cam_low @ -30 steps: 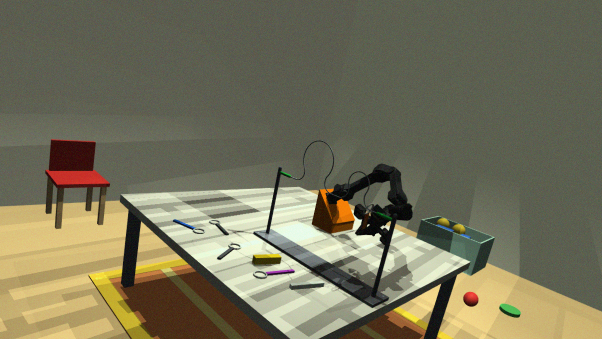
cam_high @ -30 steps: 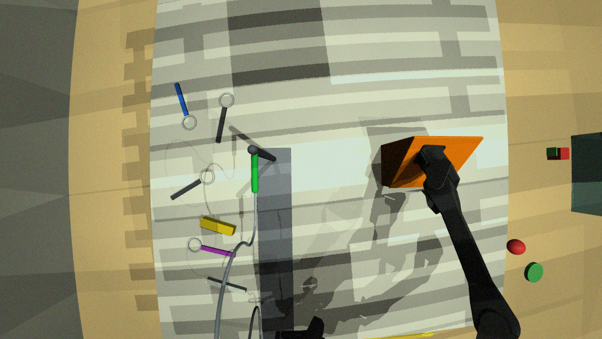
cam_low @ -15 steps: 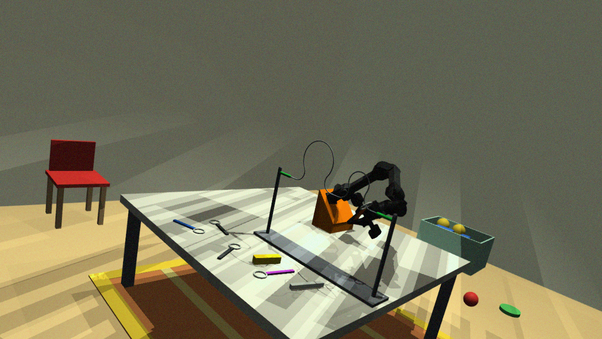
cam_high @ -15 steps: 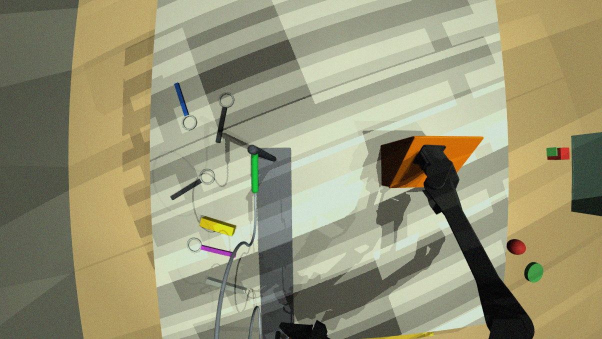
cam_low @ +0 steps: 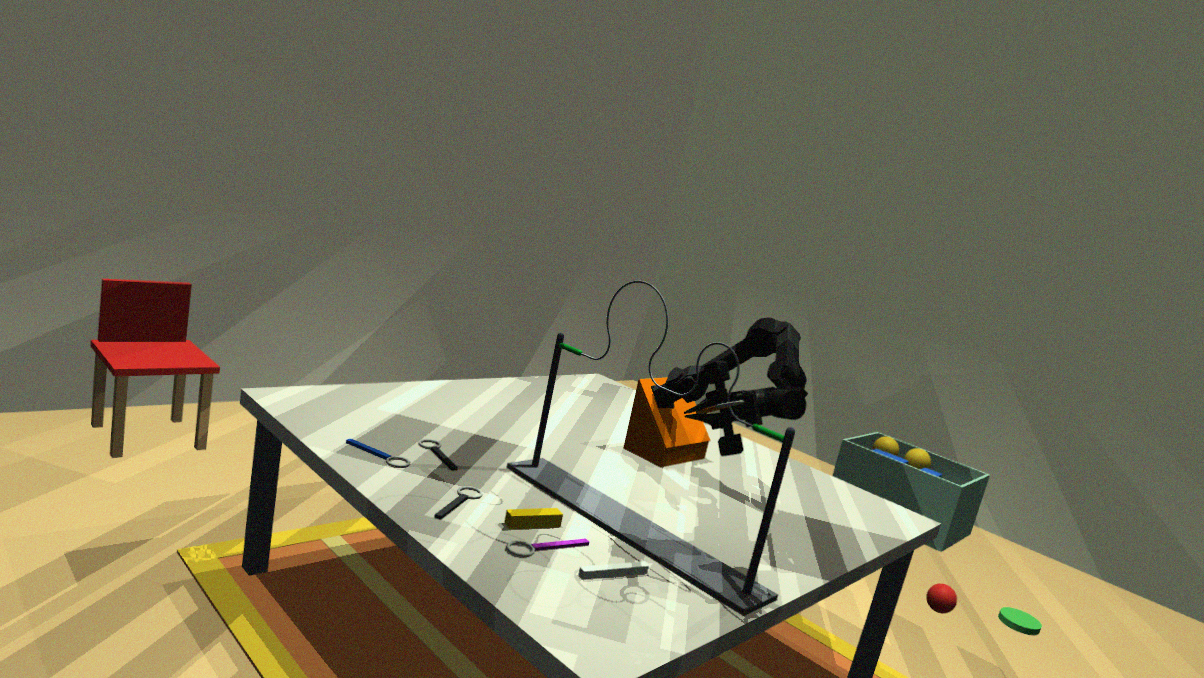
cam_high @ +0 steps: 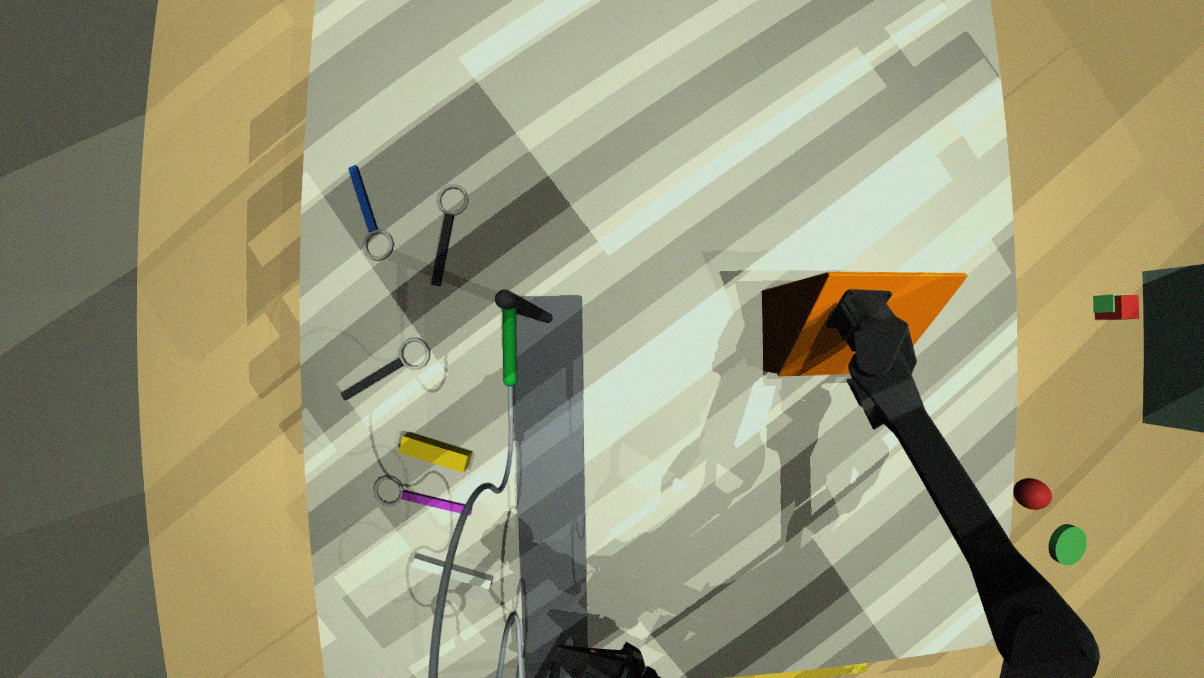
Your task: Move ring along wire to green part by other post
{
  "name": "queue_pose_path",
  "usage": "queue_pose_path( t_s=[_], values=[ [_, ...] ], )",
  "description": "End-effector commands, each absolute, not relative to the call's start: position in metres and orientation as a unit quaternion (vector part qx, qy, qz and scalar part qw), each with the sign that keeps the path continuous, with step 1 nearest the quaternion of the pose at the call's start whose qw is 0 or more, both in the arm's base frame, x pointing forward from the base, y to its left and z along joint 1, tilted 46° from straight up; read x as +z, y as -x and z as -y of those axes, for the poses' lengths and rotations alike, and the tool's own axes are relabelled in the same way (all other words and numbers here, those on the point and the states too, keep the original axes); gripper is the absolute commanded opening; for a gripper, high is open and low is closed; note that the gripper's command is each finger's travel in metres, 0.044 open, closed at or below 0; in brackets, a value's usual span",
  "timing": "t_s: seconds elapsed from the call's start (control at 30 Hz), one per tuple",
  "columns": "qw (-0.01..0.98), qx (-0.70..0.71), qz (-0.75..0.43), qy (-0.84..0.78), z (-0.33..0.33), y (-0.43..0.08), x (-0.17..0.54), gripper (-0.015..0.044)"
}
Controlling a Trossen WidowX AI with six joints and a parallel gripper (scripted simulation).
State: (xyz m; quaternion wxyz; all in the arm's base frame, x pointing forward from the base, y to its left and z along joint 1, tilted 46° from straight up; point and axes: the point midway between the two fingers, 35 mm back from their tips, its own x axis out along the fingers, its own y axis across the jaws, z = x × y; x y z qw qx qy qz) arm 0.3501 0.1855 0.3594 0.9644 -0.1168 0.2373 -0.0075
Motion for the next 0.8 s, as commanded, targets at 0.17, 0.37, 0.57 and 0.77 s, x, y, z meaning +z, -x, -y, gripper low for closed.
queue_pose_path(
  t_s=[0.17,0.37,0.57,0.77],
  values=[
    [0.945,-0.039,-0.232,0.227,-0.153,-0.351,0.369,-0.0150],
    [0.927,-0.057,-0.225,0.294,-0.134,-0.352,0.380,-0.0150],
    [0.906,-0.074,-0.219,0.355,-0.118,-0.352,0.393,-0.0150],
    [0.885,-0.087,-0.213,0.404,-0.106,-0.353,0.406,-0.0150]
  ],
)
